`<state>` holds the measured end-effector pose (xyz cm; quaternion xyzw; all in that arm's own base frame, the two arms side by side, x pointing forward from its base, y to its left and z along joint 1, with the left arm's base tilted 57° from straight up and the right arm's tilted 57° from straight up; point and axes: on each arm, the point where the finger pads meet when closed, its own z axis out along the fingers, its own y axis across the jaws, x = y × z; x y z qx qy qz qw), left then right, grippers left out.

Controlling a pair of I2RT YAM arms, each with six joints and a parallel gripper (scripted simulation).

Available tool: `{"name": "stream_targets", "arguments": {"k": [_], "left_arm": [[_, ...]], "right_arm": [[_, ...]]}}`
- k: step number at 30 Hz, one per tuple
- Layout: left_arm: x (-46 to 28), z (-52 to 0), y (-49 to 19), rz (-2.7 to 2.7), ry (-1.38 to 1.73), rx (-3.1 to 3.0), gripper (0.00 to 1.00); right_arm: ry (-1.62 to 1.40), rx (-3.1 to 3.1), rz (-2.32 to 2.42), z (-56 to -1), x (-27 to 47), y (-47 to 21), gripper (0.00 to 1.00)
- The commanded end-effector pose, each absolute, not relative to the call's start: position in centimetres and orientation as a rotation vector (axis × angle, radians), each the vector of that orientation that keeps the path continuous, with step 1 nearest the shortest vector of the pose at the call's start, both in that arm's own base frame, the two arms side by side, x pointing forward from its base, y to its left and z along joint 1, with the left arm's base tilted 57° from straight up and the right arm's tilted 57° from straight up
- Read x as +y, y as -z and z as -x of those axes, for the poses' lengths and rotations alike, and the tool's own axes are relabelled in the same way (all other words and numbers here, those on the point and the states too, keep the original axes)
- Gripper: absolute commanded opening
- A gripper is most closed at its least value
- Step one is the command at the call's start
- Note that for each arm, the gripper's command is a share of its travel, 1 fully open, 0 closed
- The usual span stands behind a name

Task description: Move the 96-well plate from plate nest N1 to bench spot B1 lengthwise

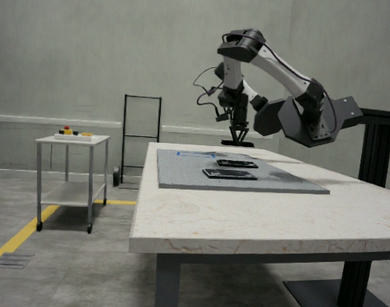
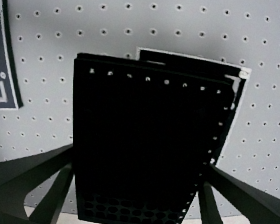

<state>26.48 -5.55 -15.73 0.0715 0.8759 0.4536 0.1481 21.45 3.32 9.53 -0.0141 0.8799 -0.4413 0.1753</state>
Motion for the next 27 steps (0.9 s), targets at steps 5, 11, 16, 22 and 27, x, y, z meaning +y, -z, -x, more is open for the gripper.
{"name": "stream_targets", "arguments": {"k": [5,11,16,22,27], "left_arm": [[-7.2,-25.6,17.4,-0.215,-1.298,2.519,0.00],[-8.2,-25.1,19.1,-0.215,-1.299,2.519,0.00],[-8.7,-24.8,20.1,-0.215,-1.300,2.518,0.00],[-8.9,-25.7,19.1,-0.164,-1.271,2.522,0.00],[-8.3,-25.4,19.5,-0.184,-1.292,2.519,0.00]], "right_arm": [[1.253,2.491,0.039,-21.4,3.4,-9.7,1.00],[1.253,2.491,0.039,-21.4,3.4,-9.7,1.00],[1.253,2.491,0.039,-21.4,3.4,-9.7,1.00],[1.253,2.491,0.039,-21.4,3.4,-9.7,1.00],[1.253,2.491,0.039,-21.4,3.4,-9.7,1.00]]}}
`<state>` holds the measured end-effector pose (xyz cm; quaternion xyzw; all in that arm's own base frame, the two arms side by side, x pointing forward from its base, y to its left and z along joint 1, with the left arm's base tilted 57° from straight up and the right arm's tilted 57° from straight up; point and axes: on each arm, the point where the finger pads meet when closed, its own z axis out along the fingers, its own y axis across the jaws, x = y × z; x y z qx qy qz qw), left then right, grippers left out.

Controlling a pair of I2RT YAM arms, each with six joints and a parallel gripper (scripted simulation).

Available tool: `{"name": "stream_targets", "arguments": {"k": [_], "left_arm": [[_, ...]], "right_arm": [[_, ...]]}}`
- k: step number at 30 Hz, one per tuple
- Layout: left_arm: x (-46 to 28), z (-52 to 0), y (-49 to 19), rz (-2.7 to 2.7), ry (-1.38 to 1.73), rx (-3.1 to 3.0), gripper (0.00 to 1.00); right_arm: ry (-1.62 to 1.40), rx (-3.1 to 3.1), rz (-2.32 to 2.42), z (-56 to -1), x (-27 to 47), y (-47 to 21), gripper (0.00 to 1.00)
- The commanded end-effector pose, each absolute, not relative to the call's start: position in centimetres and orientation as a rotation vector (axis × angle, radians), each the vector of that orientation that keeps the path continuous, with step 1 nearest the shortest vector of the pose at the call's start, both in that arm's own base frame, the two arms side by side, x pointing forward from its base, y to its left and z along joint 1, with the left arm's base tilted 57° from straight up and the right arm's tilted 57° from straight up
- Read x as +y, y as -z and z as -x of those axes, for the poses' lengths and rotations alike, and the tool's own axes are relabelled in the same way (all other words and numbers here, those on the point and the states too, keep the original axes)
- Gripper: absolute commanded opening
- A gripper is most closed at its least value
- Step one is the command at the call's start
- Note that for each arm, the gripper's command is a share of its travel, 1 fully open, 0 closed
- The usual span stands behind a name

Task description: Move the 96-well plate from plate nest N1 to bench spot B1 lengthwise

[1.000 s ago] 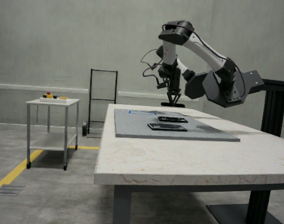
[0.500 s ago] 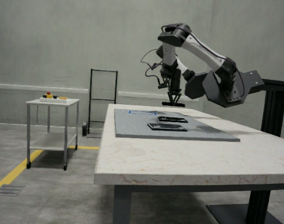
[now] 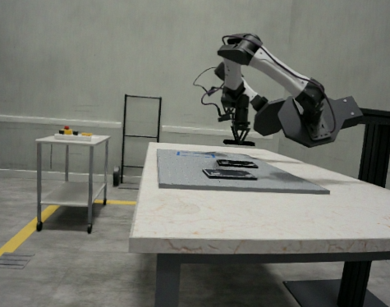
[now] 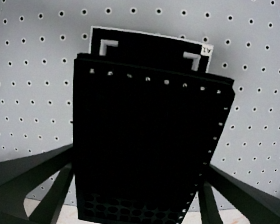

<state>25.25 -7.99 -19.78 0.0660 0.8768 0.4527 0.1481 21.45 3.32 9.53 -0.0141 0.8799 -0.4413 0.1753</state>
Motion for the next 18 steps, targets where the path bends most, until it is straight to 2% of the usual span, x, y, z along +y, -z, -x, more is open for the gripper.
{"name": "stream_targets", "arguments": {"k": [1,18], "left_arm": [[-8.32,-25.37,19.54,-0.184,-1.292,2.519,0.00],[-8.27,-25.42,19.45,-0.184,-1.292,2.519,0.00]], "right_arm": [[1.253,2.491,0.039,-21.45,3.39,-9.70,1.00],[1.253,2.491,0.039,-21.45,3.39,-9.70,1.00]]}}
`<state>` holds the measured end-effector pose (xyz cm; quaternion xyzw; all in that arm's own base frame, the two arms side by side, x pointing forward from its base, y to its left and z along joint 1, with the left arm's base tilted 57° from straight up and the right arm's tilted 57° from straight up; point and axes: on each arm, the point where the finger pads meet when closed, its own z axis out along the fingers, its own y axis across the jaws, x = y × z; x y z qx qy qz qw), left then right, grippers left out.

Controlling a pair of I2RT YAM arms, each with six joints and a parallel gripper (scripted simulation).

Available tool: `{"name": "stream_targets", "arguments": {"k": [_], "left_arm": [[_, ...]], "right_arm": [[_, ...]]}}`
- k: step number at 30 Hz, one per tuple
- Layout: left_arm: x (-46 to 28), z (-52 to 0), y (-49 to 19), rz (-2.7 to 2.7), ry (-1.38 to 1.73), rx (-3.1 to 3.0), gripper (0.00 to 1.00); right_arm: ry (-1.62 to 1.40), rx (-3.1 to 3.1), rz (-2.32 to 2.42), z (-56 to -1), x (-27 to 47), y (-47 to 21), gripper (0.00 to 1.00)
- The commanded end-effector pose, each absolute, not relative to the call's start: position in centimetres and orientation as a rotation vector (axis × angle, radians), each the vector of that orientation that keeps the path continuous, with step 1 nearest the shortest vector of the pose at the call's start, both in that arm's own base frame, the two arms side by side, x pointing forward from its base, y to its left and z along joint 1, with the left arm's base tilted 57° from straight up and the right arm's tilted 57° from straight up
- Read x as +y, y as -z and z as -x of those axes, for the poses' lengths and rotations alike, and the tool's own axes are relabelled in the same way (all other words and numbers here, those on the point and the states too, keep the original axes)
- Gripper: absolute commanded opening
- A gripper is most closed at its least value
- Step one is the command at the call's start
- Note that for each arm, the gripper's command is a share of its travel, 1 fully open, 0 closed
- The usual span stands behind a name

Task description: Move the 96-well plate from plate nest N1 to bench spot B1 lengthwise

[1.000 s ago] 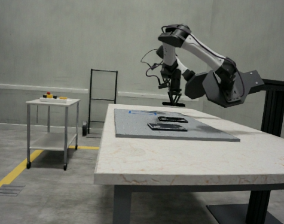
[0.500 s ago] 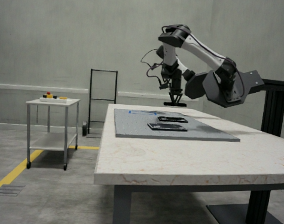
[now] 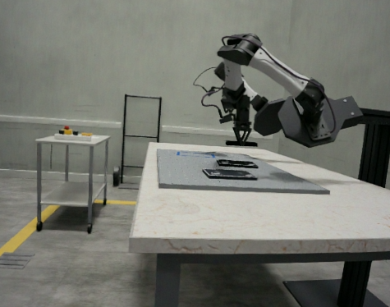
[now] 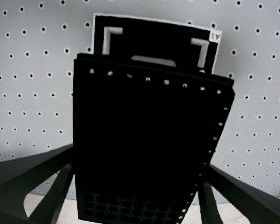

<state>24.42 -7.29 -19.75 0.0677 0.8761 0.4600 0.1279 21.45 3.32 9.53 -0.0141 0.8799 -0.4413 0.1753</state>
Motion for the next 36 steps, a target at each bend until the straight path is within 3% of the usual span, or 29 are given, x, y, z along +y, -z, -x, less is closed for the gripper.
{"name": "stream_targets", "arguments": {"k": [1,36], "left_arm": [[-8.3,-25.4,19.4,-0.184,-1.292,2.519,0.00],[-5.7,-25.9,20.9,-0.175,-1.325,2.524,0.00]], "right_arm": [[1.253,2.491,0.039,-21.4,3.4,-9.7,1.00],[1.253,2.491,0.039,-21.4,3.4,-9.7,1.00]]}}
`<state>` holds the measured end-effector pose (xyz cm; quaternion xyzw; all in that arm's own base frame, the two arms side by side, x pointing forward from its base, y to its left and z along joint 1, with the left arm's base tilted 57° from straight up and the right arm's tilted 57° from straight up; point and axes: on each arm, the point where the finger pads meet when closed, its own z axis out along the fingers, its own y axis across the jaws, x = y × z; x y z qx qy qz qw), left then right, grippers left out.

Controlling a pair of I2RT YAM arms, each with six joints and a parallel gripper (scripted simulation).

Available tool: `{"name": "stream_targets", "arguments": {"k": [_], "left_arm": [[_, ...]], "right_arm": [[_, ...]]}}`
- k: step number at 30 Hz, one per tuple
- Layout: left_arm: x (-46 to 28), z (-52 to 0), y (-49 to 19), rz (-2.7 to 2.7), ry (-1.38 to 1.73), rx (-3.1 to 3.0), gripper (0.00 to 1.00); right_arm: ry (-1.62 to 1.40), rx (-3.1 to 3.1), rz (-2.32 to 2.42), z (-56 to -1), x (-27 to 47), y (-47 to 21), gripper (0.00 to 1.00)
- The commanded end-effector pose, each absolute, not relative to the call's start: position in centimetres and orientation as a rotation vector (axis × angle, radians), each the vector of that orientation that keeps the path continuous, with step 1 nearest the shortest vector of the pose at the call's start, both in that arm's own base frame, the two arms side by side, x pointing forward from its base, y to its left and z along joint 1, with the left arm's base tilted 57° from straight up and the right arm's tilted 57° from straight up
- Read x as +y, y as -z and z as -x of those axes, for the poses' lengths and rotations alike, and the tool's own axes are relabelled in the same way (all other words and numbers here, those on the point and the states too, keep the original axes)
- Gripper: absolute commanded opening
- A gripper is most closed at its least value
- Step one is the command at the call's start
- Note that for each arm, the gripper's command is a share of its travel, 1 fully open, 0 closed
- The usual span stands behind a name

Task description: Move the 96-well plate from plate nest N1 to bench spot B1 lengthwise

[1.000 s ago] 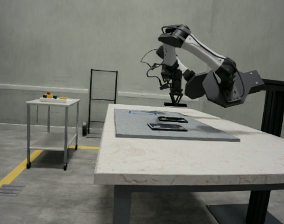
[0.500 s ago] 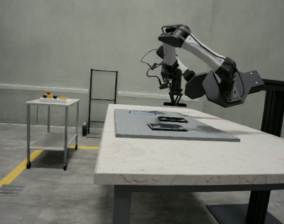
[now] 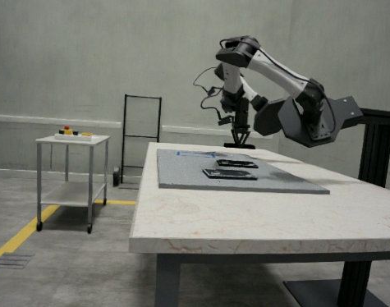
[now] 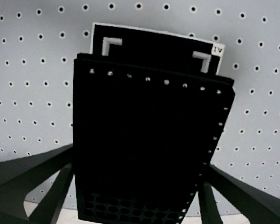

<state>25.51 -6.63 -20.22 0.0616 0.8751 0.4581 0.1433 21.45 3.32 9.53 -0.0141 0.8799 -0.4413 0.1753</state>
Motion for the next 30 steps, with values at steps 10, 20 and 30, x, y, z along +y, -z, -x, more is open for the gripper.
{"name": "stream_targets", "arguments": {"k": [10,20,30], "left_arm": [[-4.7,-26.3,21.6,-0.177,-1.329,2.525,0.00],[-3.4,-26.8,22.6,-0.176,-1.328,2.525,0.00],[-2.4,-27.2,23.3,-0.176,-1.329,2.526,0.00]], "right_arm": [[1.253,2.491,0.039,-21.4,3.4,-9.7,1.00],[1.253,2.491,0.039,-21.4,3.4,-9.7,1.00],[1.253,2.491,0.039,-21.4,3.4,-9.7,1.00]]}}
